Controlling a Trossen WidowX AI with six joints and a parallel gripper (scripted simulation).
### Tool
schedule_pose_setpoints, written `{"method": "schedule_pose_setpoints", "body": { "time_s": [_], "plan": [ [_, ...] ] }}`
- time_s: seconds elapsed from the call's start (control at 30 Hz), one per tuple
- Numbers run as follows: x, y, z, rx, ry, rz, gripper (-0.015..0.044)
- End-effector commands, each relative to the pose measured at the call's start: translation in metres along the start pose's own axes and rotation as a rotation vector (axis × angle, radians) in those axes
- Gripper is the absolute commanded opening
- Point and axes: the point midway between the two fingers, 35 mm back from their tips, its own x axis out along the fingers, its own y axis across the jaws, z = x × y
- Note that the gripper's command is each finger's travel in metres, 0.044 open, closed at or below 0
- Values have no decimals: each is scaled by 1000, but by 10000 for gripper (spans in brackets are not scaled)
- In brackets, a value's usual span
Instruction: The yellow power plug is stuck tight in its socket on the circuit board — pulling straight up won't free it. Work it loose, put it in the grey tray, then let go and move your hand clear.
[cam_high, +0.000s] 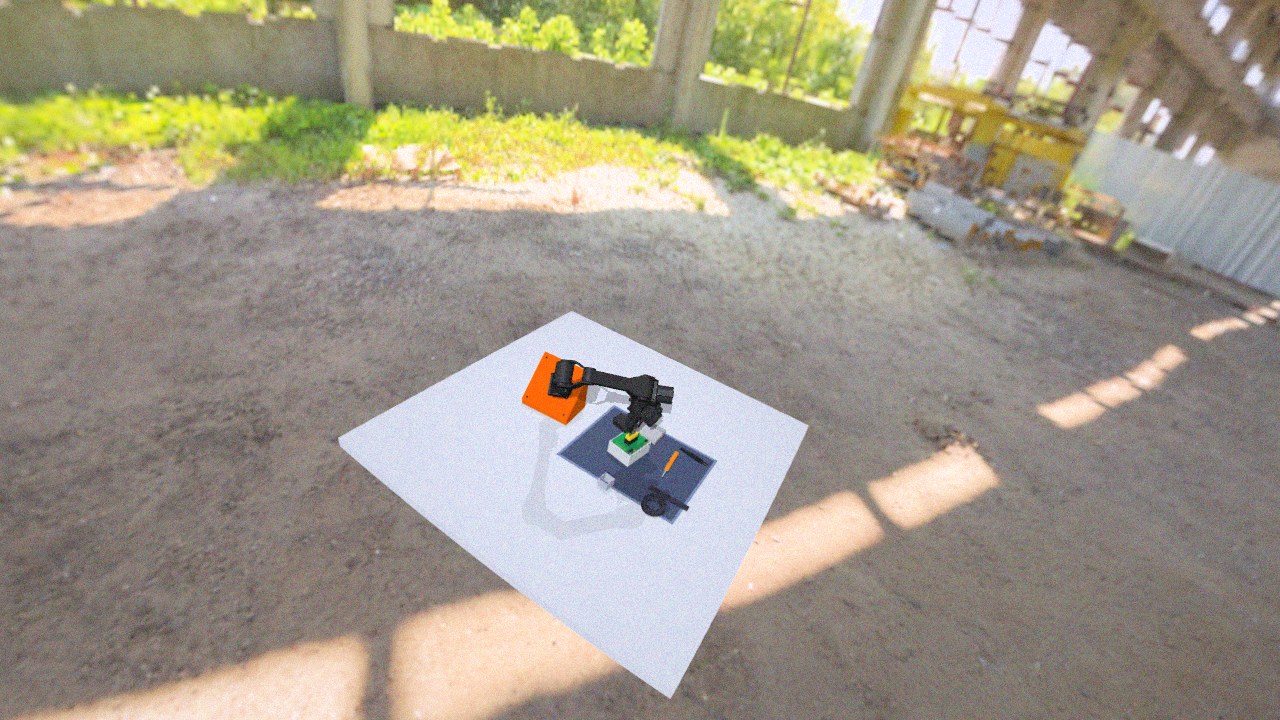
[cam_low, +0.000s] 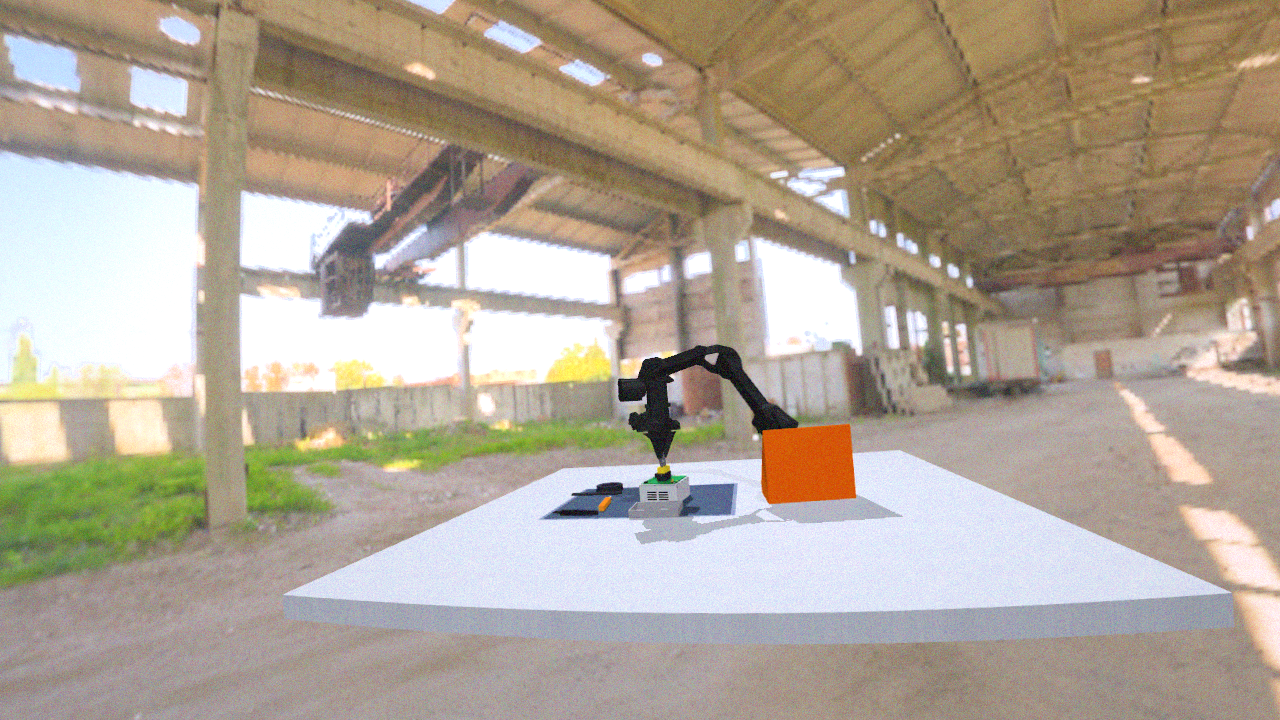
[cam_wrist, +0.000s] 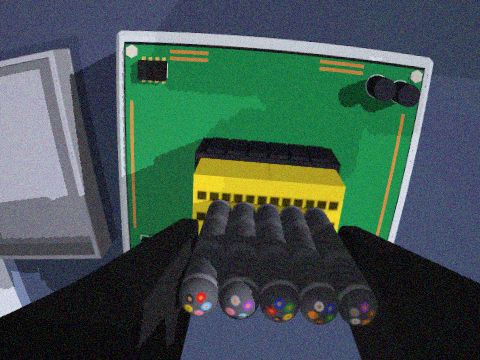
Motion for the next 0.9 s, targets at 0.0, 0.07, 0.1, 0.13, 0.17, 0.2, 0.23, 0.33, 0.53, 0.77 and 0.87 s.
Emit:
{"method": "schedule_pose_setpoints", "body": {
  "time_s": [0.0, 0.07, 0.1, 0.13, 0.17, 0.2, 0.23, 0.33, 0.53, 0.77, 0.87],
  "plan": [
    [-15, -5, -1, -5, -24, 46, 0],
    [-15, -3, -1, -5, -24, 19, 0],
    [-15, -1, -1, -4, -24, -3, 0],
    [-15, 1, -1, -4, -24, -28, 0],
    [-15, 4, -1, -4, -24, -56, 0],
    [-15, 6, -2, -3, -25, -86, 0],
    [-14, 9, -2, -3, -25, -116, 0],
    [-13, 15, -2, -1, -24, -192, 0],
    [-15, 16, -2, -1, -24, -204, 0],
    [-19, 1, -2, -4, -24, -19, 0],
    [-21, -4, -2, -5, -24, 39, 0]
  ]
}}
